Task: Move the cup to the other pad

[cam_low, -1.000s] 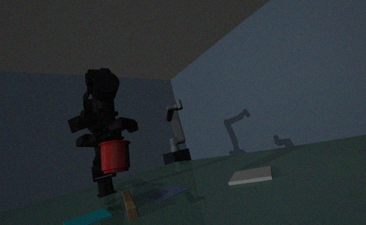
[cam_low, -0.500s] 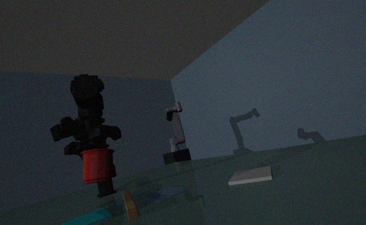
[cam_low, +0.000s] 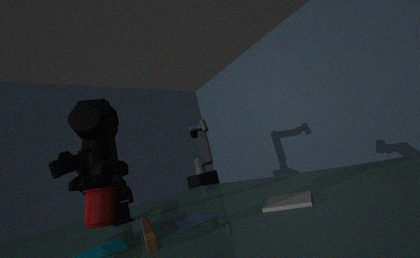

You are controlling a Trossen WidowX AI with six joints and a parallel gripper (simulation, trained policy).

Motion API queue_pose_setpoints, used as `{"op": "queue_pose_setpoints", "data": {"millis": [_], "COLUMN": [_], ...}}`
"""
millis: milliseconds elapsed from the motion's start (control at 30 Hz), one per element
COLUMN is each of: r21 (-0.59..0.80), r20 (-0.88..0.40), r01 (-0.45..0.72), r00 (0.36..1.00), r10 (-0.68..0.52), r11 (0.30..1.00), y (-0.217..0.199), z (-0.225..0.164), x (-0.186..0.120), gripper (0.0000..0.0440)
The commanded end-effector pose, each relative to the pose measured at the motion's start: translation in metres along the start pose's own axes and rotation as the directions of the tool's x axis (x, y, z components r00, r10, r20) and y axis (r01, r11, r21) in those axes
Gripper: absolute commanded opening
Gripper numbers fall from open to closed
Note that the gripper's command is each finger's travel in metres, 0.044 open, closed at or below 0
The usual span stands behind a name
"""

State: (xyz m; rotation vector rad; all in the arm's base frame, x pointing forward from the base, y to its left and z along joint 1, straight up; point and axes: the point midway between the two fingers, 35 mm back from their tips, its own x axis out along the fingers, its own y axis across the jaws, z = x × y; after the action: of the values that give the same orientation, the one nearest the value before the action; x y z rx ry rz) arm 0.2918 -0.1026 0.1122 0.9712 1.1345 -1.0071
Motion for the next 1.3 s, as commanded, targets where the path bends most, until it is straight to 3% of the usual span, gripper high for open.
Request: {"op": "queue_pose_setpoints", "data": {"millis": [0,500,667,800,1267], "r21": [0.006,0.048,0.067,0.087,0.091], "r20": [0.006,-0.007,0.004,0.026,0.056], "r01": [-0.002,0.035,0.026,-0.02,-0.113], "r00": [1.0,0.999,1.0,1.0,0.993], "r10": [0.002,-0.034,-0.026,0.018,0.108], "r11": [1.0,0.998,0.997,0.996,0.989], "y": [-0.005,-0.033,-0.037,-0.034,-0.039], "z": [0.0,-0.011,-0.008,-0.002,0.0], "x": [0.005,0.036,0.042,0.037,0.018], "gripper": [0.0,0.0012,0.0063,0.0154,0.0202]}}
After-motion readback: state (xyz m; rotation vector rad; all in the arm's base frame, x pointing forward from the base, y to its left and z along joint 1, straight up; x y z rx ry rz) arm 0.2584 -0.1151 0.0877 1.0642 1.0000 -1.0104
